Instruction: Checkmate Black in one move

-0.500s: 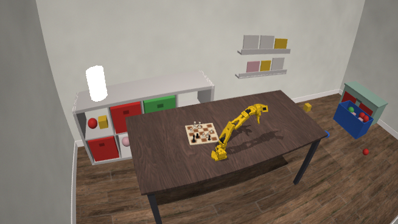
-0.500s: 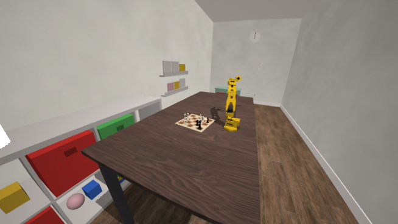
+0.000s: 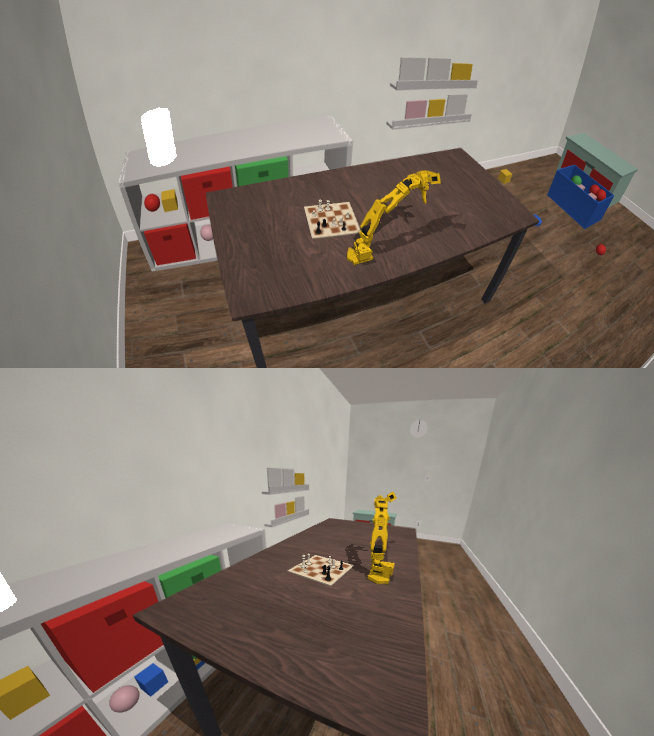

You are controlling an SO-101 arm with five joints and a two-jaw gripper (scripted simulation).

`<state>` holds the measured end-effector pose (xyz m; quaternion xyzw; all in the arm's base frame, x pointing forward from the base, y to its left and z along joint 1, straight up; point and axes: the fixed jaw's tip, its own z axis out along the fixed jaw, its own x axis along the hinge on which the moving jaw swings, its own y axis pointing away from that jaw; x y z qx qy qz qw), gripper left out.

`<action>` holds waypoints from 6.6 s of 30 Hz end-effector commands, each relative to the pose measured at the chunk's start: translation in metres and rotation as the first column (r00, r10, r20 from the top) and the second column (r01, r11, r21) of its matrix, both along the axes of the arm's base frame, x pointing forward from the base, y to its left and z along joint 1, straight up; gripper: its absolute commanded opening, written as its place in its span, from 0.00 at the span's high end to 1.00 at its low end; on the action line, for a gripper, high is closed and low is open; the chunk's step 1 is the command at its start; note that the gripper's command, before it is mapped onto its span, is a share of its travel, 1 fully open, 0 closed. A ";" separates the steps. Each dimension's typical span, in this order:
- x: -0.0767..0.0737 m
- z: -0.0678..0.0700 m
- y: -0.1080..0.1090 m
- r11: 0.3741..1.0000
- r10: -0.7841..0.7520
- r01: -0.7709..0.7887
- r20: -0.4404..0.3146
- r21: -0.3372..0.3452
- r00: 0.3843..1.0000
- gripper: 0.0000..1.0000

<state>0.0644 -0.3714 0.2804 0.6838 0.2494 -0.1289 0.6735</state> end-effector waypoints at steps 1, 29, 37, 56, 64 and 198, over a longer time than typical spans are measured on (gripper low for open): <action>0.000 0.002 0.001 1.000 0.000 0.000 0.002 -0.006 1.000 0.00; 0.000 0.002 0.001 1.000 0.000 0.000 0.002 -0.006 1.000 0.00; 0.000 0.003 0.001 1.000 0.000 0.000 0.002 -0.008 1.000 0.00; 0.041 0.018 0.032 0.991 0.131 -0.132 -0.072 -0.014 0.989 0.04; 0.063 0.019 0.050 0.978 0.209 -0.211 -0.119 0.002 0.971 0.07; 0.056 -0.137 0.434 -0.353 0.300 -0.844 -0.805 0.405 -0.512 0.60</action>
